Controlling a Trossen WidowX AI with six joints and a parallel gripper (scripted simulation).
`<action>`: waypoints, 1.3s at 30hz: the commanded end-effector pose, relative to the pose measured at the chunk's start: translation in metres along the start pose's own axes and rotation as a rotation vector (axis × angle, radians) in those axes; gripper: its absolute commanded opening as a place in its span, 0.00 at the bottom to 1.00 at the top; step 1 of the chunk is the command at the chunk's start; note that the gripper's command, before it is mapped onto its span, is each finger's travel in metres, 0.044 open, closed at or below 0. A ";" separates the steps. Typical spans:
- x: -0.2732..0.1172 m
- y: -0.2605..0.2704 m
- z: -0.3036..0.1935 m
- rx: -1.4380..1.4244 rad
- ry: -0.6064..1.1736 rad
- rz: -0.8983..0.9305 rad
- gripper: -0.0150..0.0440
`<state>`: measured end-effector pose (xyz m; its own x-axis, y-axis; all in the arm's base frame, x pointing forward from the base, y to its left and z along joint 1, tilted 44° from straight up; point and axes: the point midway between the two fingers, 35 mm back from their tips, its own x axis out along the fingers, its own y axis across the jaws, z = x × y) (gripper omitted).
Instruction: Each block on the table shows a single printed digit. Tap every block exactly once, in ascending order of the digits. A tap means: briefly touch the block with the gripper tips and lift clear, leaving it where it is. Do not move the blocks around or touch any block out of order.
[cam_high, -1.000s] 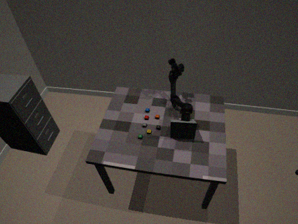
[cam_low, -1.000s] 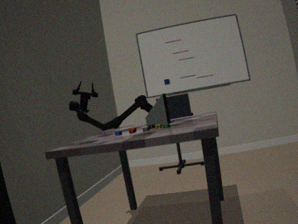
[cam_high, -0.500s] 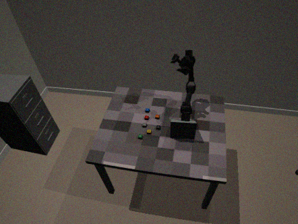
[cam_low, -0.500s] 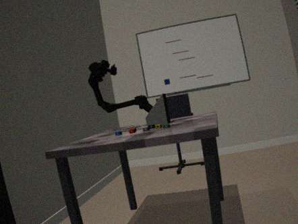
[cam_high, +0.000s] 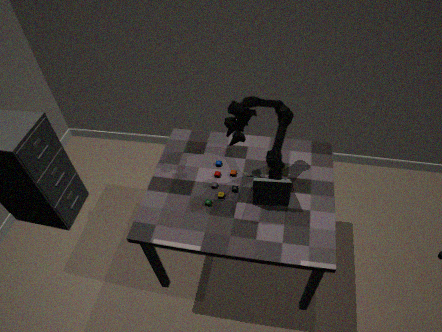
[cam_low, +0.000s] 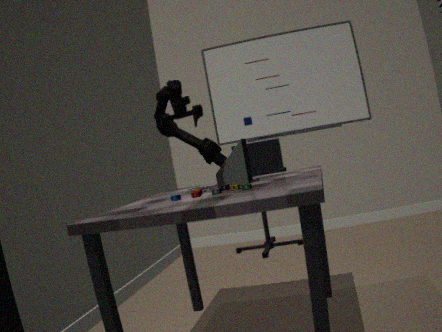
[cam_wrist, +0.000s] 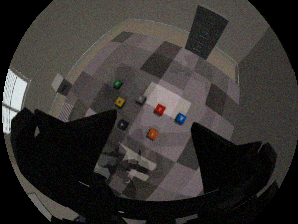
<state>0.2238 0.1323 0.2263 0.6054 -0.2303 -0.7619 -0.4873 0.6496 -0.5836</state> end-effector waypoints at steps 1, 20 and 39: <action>0.063 -0.010 -0.036 0.172 0.277 -0.104 0.93; 0.118 -0.018 -0.094 0.342 0.578 -0.223 0.93; 0.145 0.110 -0.079 0.344 0.577 -0.217 0.93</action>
<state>0.2228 0.0989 0.0494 0.1936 -0.6581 -0.7276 -0.1184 0.7205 -0.6832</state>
